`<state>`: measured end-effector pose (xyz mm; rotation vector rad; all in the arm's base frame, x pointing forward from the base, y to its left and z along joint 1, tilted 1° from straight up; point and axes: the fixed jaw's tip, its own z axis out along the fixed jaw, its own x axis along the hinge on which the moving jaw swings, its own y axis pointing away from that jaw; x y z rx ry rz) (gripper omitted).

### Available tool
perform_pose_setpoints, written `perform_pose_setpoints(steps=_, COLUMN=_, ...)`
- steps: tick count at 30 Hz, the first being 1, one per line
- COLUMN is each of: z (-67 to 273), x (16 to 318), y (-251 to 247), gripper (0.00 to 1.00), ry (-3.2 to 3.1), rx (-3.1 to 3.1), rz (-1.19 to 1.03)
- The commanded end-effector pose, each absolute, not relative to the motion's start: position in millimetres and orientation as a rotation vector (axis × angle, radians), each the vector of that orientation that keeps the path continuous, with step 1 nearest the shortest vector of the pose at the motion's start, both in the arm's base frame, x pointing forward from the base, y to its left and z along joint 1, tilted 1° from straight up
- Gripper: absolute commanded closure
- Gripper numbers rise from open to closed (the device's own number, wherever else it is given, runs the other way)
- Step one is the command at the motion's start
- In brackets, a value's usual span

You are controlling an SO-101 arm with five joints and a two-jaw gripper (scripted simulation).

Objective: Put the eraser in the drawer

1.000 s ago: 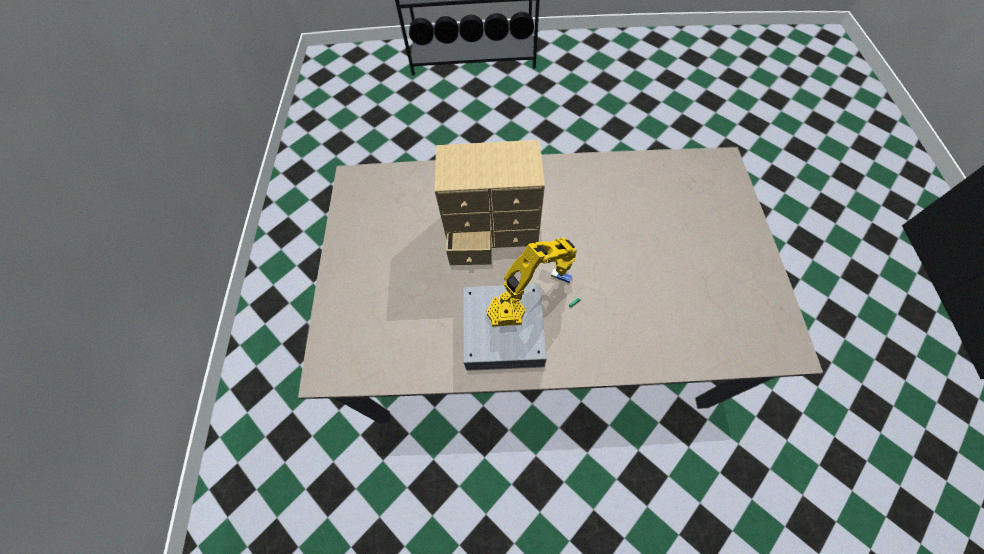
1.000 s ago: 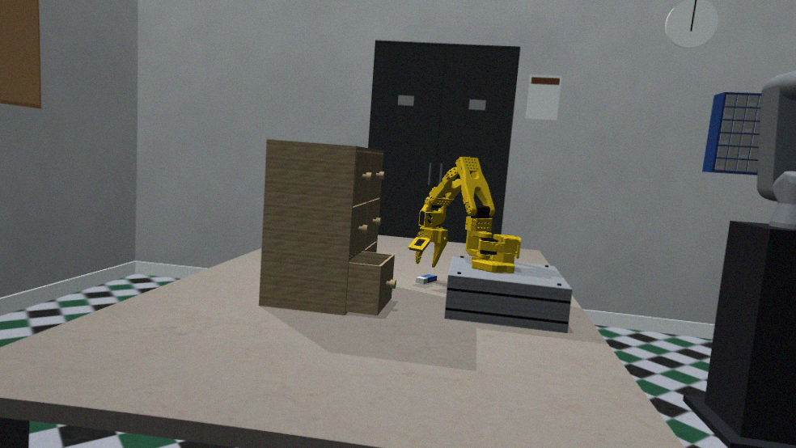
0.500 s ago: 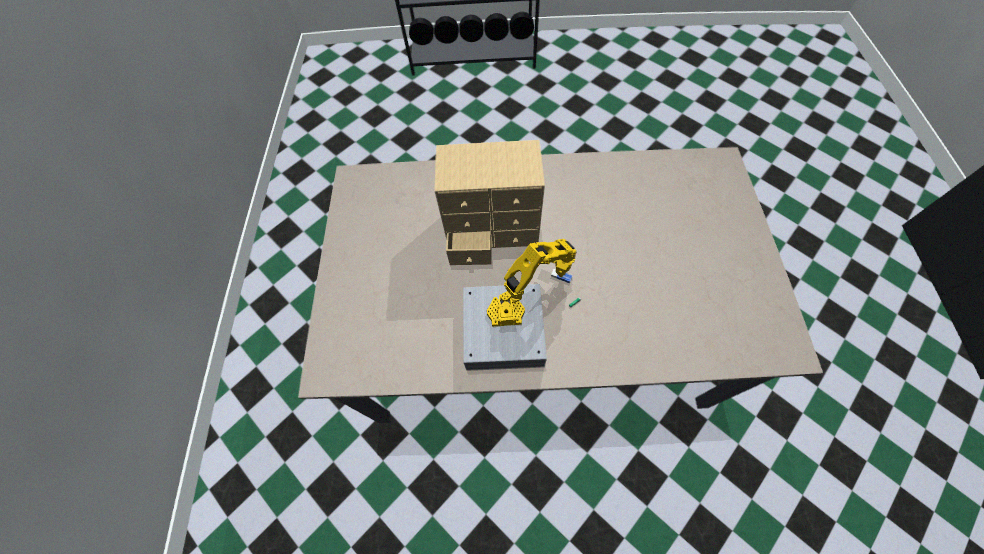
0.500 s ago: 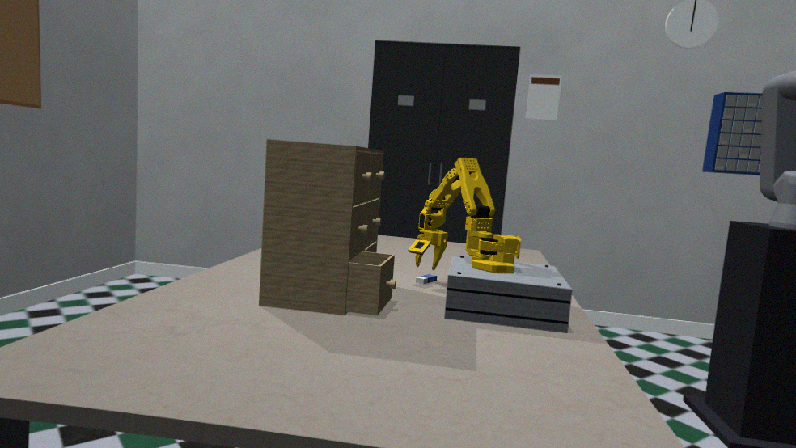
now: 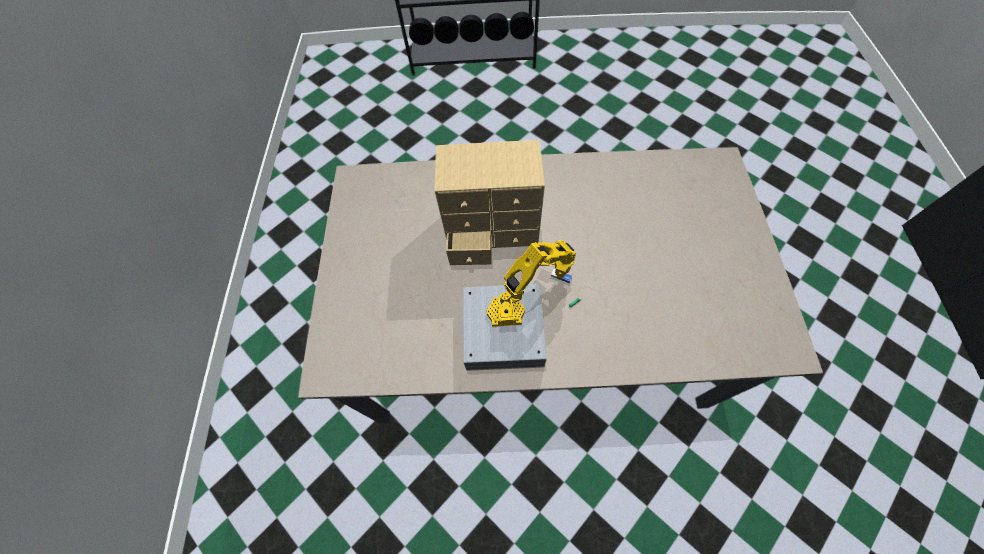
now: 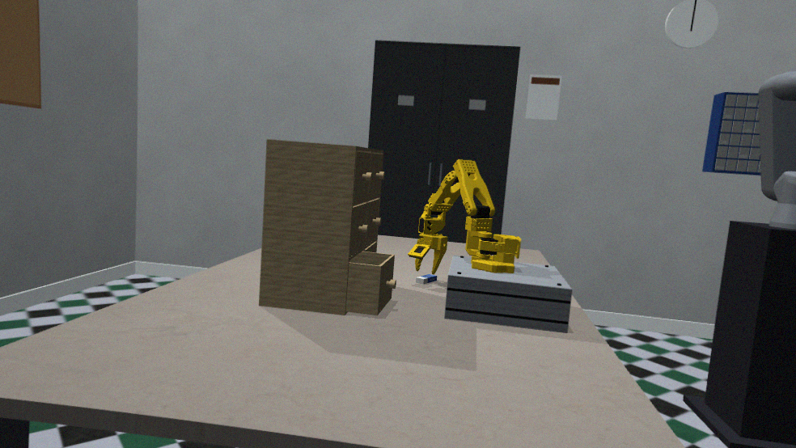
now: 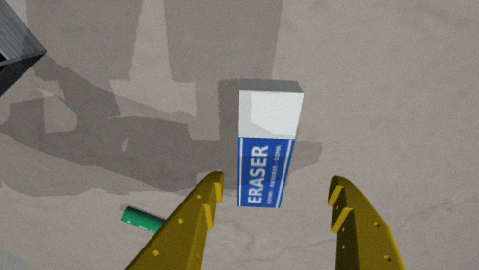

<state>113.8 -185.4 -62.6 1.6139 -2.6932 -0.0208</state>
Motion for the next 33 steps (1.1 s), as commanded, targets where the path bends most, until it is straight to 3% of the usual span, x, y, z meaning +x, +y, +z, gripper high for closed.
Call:
perform_pose_setpoints(steps=1, z=-71, x=114, y=-187, gripper=0.73, ry=-2.695, rx=1.614, rz=-0.014)
perform_pose_setpoints(steps=33, z=-82, x=114, y=-186, gripper=0.73, ry=-2.695, rx=1.614, rz=-0.014)
